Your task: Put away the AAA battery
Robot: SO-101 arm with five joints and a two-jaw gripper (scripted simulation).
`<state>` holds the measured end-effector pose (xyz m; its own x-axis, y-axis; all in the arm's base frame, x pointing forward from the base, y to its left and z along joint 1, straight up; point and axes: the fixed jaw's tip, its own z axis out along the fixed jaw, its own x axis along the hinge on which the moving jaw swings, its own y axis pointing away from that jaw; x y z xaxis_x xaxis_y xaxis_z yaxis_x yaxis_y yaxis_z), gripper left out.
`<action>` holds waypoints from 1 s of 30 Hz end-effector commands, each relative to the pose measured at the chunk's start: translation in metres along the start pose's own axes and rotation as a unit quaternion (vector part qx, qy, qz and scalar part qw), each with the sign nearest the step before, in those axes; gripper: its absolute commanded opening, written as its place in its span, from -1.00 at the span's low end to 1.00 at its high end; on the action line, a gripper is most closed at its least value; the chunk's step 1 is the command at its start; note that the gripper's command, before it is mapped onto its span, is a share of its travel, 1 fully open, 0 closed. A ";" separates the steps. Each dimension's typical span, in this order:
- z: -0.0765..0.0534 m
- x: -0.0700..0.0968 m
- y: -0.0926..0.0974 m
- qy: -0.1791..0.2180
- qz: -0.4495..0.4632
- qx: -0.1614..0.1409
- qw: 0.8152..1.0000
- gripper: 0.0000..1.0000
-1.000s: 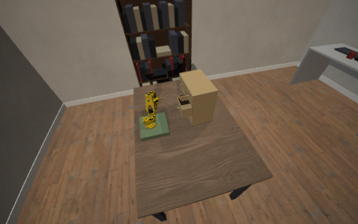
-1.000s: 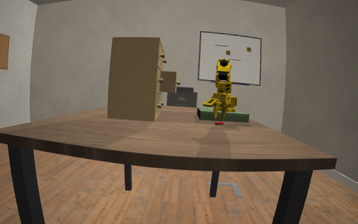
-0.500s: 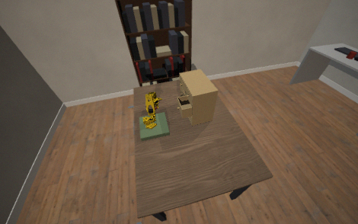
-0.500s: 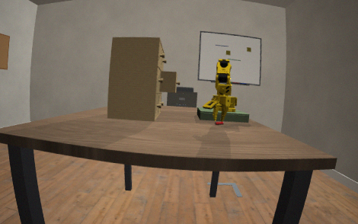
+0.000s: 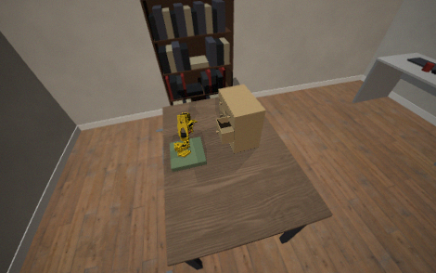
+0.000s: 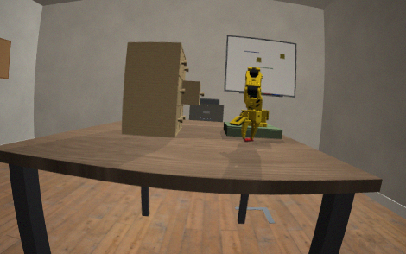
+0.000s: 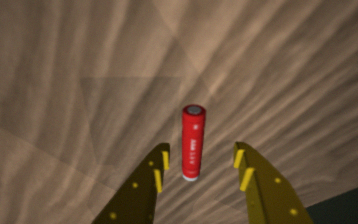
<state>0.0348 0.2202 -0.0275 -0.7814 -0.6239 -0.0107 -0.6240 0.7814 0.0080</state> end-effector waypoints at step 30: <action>0.008 0.005 -0.004 0.006 -0.001 0.004 1.000 -0.63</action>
<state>0.0344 0.2178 -0.0317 -0.7814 -0.6239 -0.0128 -0.6240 0.7814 0.0098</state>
